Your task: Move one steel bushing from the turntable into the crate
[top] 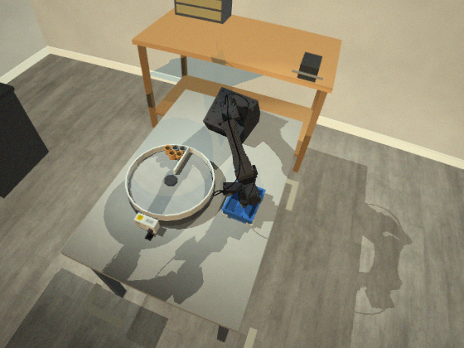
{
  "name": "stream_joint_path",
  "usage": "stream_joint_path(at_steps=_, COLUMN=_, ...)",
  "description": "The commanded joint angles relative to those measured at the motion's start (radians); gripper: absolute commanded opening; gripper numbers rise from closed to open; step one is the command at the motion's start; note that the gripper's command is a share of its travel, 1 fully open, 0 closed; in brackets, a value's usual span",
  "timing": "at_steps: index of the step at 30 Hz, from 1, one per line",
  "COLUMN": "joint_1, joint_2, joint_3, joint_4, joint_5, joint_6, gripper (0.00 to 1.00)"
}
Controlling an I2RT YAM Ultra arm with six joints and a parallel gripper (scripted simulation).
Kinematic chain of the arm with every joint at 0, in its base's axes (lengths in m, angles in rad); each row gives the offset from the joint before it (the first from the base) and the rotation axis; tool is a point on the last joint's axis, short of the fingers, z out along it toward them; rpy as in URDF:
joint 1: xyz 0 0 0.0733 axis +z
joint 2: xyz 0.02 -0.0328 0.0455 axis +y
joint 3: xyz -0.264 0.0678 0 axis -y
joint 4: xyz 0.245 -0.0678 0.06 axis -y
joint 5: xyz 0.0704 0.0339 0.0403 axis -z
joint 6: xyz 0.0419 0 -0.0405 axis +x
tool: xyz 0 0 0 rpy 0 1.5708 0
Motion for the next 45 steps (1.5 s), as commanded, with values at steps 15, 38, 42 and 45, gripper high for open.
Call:
stream_joint_path(at_steps=15, joint_1=0.014, joint_2=-0.025, joint_3=-0.013, joint_4=-0.004, joint_5=0.000, joint_6=-0.006, gripper=0.00)
stream_joint_path(at_steps=38, joint_1=0.014, joint_2=-0.025, joint_3=-0.013, joint_4=-0.002, joint_5=0.001, joint_6=-0.005, gripper=0.16)
stream_joint_path(at_steps=42, joint_1=0.014, joint_2=-0.025, joint_3=-0.013, joint_4=-0.002, joint_5=0.001, joint_6=-0.005, gripper=0.16)
stream_joint_path(at_steps=45, joint_1=0.014, joint_2=-0.025, joint_3=-0.013, joint_4=-0.002, joint_5=0.001, joint_6=-0.005, gripper=0.16)
